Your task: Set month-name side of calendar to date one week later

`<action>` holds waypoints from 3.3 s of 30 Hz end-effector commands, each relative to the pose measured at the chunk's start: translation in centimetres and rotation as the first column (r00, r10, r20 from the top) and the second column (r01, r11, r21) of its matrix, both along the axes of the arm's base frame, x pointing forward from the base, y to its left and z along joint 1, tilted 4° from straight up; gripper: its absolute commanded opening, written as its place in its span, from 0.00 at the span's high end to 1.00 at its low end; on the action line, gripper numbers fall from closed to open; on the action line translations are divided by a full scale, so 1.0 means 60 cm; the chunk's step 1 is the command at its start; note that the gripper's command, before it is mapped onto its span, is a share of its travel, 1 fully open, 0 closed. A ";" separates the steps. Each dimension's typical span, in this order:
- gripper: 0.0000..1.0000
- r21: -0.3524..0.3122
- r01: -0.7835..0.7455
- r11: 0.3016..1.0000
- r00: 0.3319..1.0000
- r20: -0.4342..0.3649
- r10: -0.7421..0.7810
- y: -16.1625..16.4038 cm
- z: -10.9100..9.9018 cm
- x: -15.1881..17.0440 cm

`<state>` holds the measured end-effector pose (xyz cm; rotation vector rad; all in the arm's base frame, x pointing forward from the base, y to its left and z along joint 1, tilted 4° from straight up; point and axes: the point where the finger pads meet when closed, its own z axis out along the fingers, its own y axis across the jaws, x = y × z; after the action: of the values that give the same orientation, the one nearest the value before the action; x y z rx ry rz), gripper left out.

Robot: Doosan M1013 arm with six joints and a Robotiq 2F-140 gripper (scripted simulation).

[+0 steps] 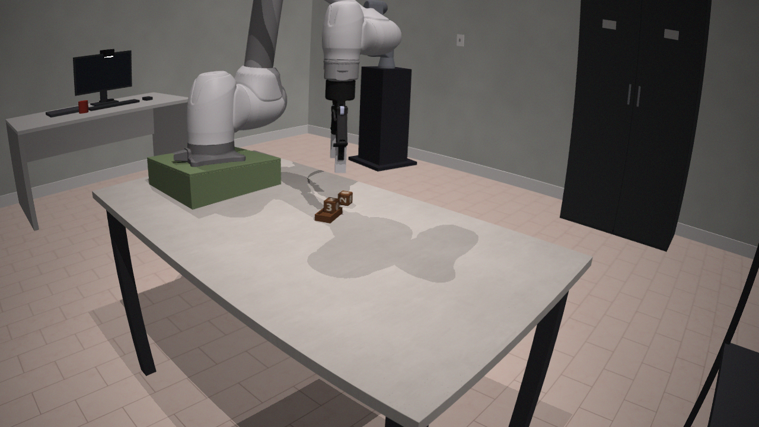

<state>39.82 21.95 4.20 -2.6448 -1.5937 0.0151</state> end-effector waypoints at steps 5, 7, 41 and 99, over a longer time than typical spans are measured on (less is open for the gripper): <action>0.00 0.021 -0.309 0.951 0.951 0.014 0.309 0.026 -0.004 -0.017; 0.00 0.023 -0.377 0.926 0.926 0.018 0.377 0.032 -0.005 -0.021; 0.64 0.019 -0.879 0.477 0.477 0.063 0.877 0.088 -0.013 -0.063; 0.64 0.020 -0.879 0.477 0.477 0.063 0.877 0.089 -0.056 -0.064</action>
<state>35.99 27.28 1.17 -1.4527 -2.7167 -0.0414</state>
